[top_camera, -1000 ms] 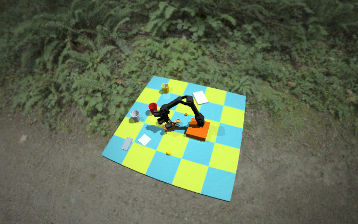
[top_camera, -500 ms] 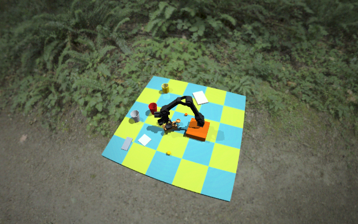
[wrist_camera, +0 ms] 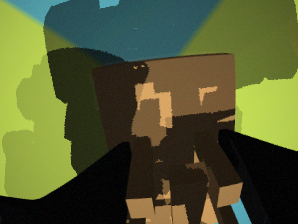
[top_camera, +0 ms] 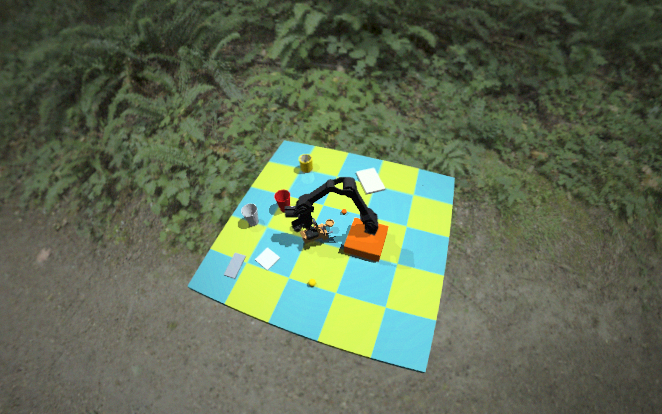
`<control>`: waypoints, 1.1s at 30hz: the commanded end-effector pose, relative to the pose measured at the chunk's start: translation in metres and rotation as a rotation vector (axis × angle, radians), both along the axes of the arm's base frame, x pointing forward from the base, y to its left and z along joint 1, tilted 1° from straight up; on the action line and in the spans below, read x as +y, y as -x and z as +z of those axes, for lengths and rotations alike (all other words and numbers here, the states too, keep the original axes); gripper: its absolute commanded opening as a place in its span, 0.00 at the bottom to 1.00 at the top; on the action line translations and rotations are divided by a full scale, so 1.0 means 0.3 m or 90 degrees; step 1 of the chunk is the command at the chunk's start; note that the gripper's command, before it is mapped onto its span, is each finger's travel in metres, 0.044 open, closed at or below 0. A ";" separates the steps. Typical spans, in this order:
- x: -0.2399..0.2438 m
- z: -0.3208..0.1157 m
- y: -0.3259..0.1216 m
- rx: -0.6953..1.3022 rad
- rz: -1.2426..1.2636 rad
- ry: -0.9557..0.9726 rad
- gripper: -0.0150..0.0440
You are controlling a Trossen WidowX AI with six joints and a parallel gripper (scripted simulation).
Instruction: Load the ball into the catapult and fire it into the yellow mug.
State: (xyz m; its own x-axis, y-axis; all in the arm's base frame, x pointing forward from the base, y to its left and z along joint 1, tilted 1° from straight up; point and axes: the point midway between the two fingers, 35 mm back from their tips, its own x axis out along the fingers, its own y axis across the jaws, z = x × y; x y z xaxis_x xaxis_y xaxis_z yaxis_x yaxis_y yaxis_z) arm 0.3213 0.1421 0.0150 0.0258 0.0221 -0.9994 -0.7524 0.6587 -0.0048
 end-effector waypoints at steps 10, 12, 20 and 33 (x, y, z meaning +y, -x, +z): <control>-0.184 0.154 -0.079 -0.005 -0.072 0.000 0.25; -0.294 0.153 -0.111 -0.005 -0.112 0.001 0.25; -0.729 0.148 -0.143 -0.004 -0.263 0.004 0.25; -1.171 0.142 -0.043 -0.003 -0.405 0.008 0.25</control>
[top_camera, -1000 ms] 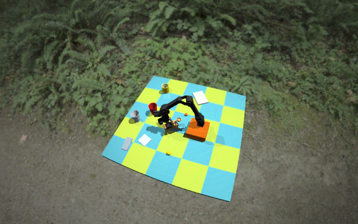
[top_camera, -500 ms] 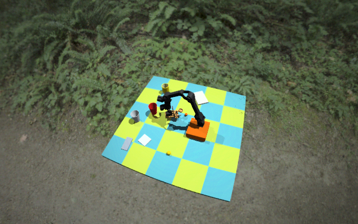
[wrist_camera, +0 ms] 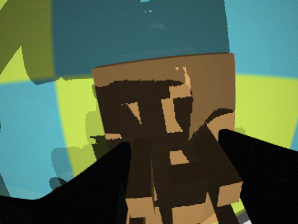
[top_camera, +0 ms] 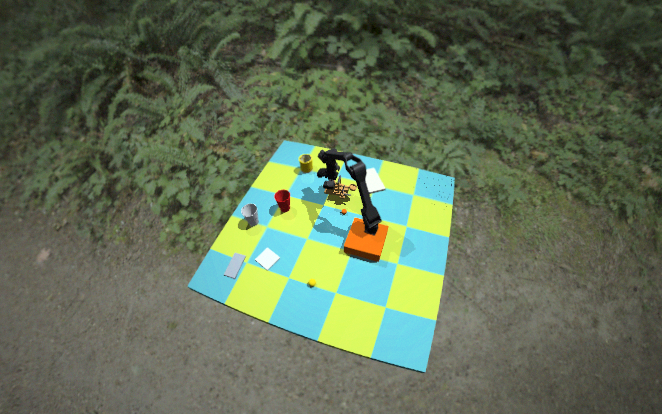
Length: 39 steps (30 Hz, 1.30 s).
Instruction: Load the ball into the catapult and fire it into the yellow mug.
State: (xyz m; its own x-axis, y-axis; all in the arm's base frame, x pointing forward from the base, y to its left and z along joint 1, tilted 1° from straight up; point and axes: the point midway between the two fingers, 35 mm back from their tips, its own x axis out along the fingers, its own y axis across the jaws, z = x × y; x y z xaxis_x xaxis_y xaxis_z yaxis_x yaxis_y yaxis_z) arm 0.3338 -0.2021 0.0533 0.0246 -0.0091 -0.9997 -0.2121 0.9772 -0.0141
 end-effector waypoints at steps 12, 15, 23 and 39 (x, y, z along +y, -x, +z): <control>-0.028 -0.036 -0.006 -0.006 0.002 0.001 0.25; -0.029 -0.052 -0.008 -0.006 0.002 0.001 0.25; -0.031 -0.096 -0.010 -0.006 0.002 0.001 0.25; -0.029 -0.130 -0.008 -0.001 0.000 -0.002 0.34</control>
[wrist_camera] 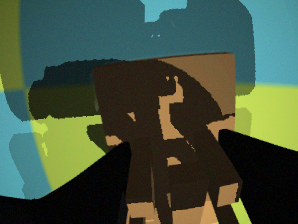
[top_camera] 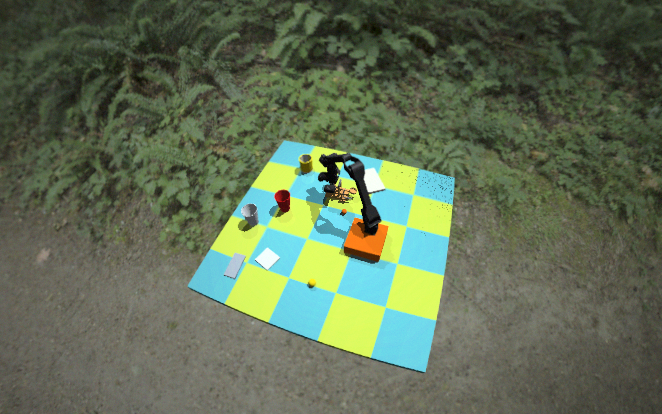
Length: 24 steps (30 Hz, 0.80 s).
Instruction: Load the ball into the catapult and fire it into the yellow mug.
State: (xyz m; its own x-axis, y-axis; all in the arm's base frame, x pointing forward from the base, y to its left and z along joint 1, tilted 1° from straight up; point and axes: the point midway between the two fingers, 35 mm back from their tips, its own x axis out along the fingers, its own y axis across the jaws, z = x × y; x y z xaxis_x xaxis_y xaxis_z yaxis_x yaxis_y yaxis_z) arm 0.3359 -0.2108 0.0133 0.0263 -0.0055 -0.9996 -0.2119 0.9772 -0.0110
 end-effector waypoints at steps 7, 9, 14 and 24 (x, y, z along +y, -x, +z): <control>0.000 0.003 0.000 0.000 0.000 0.000 0.65; 0.000 0.003 0.000 0.000 0.000 0.000 0.74; -0.003 0.038 -0.004 -0.001 0.000 0.000 0.97; -0.005 0.286 -0.004 -0.008 -0.001 0.005 1.00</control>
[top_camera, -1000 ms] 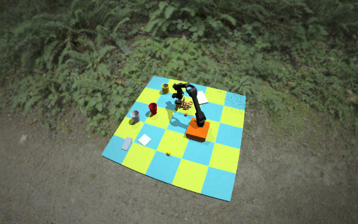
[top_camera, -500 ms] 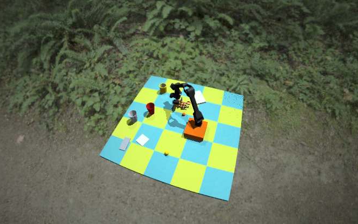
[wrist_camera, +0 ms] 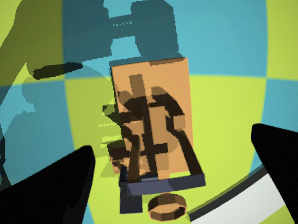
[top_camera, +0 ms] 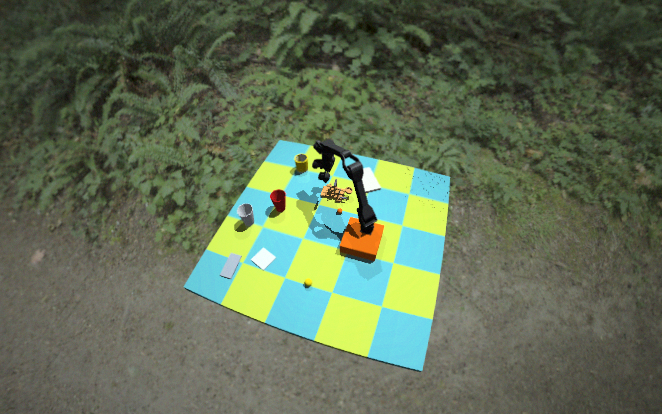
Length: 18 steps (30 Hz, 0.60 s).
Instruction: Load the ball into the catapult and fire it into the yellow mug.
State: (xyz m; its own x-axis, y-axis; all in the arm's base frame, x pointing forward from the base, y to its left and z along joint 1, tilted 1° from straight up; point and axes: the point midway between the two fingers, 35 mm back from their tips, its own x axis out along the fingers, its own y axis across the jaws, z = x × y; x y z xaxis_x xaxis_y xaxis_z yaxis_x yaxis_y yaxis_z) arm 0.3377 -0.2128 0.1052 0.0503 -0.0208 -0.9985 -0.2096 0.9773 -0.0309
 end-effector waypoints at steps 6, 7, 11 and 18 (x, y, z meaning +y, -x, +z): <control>0.012 0.008 0.021 0.010 -0.002 -0.007 1.00; 0.012 -0.001 0.020 0.010 -0.002 -0.007 1.00; 0.011 -0.140 0.015 0.010 -0.002 -0.007 1.00; 0.010 -0.152 0.015 0.010 -0.002 -0.007 1.00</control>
State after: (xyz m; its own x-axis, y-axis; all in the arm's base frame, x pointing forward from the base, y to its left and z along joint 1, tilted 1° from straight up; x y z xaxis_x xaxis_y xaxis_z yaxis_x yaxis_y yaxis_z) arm 0.3322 -0.2092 0.0620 0.0262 -0.0055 -0.9996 -0.2102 0.9776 -0.0109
